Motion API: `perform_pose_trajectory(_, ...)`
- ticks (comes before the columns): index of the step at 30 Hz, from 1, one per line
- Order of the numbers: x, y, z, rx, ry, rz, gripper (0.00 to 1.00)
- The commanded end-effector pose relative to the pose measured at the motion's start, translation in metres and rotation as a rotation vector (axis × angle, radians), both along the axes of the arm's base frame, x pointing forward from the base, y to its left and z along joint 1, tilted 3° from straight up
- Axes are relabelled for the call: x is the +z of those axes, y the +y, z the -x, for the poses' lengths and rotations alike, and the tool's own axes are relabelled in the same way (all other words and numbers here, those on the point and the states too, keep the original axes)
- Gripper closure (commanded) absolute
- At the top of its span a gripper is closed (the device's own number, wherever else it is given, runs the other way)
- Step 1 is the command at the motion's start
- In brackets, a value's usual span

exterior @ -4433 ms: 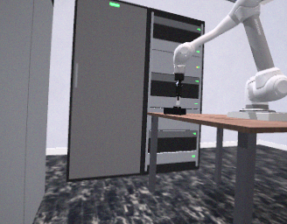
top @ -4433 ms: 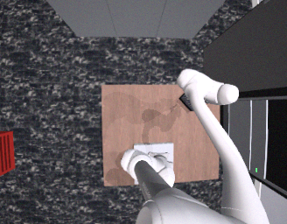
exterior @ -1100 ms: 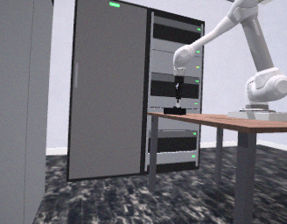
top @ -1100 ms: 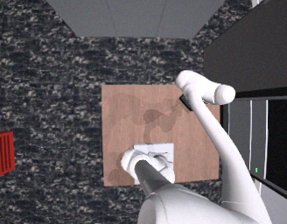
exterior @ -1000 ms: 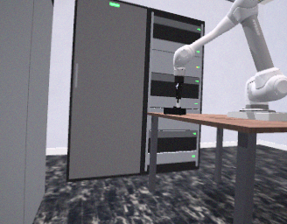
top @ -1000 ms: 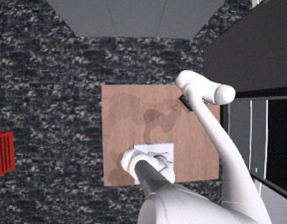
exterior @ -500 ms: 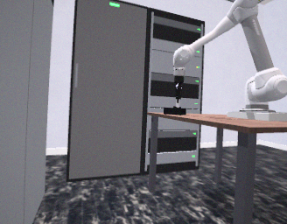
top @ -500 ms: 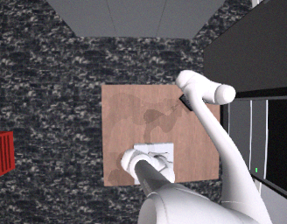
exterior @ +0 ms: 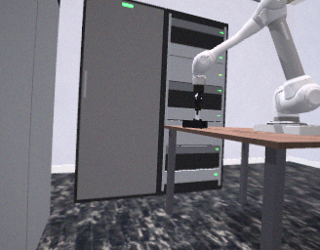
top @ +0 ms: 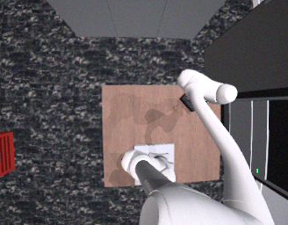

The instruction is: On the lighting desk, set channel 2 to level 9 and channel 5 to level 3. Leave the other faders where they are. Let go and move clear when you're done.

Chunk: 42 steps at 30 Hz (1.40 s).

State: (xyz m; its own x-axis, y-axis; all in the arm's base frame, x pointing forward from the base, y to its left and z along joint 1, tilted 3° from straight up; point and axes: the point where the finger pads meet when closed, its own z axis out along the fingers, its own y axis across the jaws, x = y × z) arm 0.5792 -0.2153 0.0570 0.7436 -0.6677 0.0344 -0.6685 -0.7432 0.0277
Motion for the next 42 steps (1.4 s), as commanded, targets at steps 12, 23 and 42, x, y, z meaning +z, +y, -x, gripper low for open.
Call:
perform_pose_trajectory(12, 0.0003, -0.0046, -0.0052, 0.000, 0.000, 0.000, 0.90)
perform_pose_trajectory(23, 0.0005, -0.0069, -0.0077, 0.000, 0.000, 0.000, 0.90)
perform_pose_trajectory(42, 0.0005, -0.0075, -0.0084, 0.000, 0.000, 0.000, 0.90)
